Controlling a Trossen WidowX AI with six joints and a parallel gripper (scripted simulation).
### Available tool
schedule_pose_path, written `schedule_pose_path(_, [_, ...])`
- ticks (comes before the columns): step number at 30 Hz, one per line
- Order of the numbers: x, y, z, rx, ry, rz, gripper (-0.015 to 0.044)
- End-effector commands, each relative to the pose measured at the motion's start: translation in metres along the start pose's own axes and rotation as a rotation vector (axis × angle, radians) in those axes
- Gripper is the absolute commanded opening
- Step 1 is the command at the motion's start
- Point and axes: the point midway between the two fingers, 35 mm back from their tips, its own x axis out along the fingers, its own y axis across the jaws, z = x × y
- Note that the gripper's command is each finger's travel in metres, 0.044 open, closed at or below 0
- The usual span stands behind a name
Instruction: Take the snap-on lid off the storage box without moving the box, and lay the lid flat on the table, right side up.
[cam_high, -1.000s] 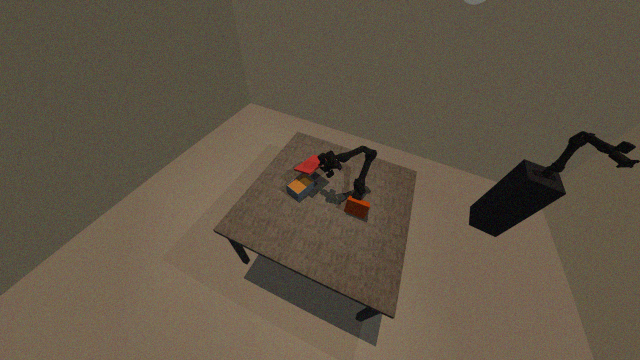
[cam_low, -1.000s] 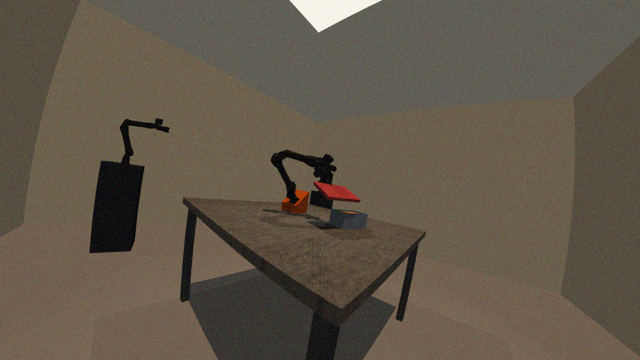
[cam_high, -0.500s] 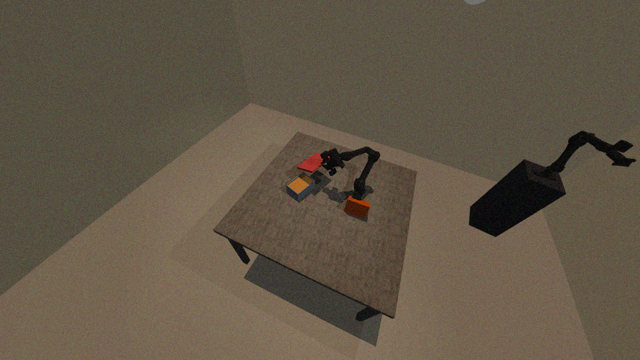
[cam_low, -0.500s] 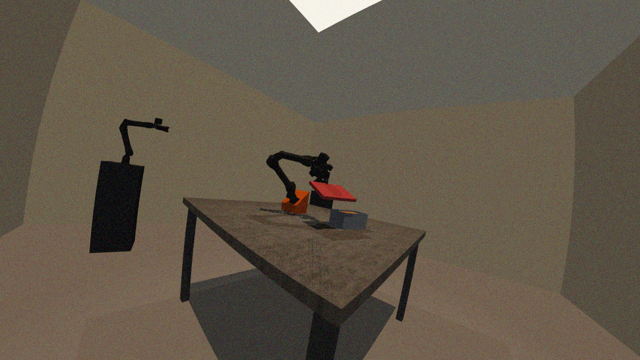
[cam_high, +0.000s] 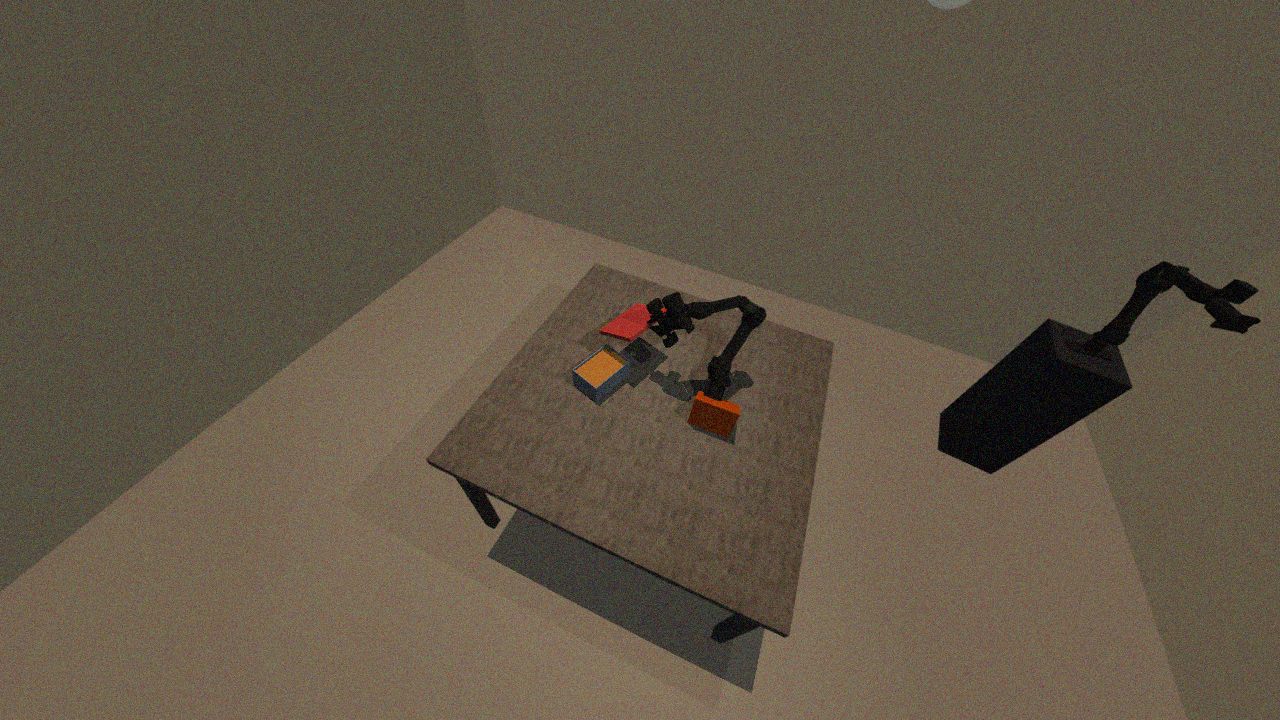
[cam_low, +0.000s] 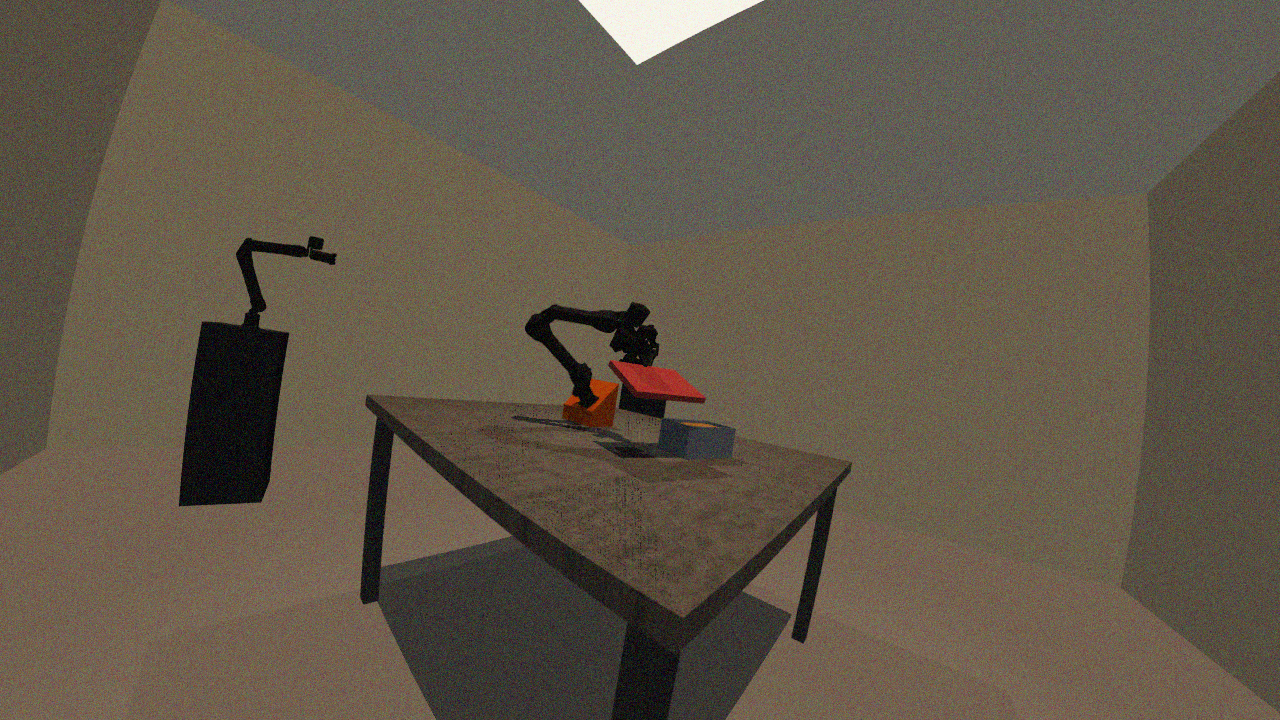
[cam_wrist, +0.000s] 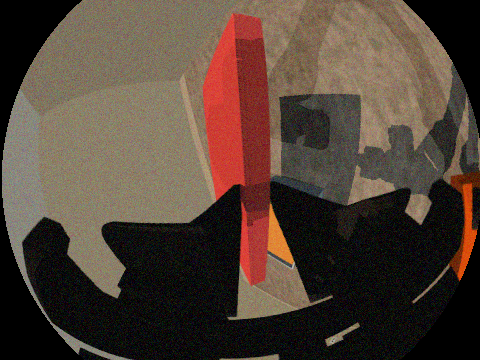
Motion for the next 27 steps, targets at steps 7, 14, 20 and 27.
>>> schedule_pose_path(7, [-0.001,0.000,0.019,-0.005,0.005,0.002,0.0000])
schedule_pose_path(14, [-0.002,0.000,0.033,-0.006,0.005,0.002,0.0000])
schedule_pose_path(20, [-0.002,-0.001,0.045,-0.006,0.005,0.002,0.0000])
schedule_pose_path(27, [-0.002,-0.001,0.059,-0.007,0.004,0.002,0.0000])
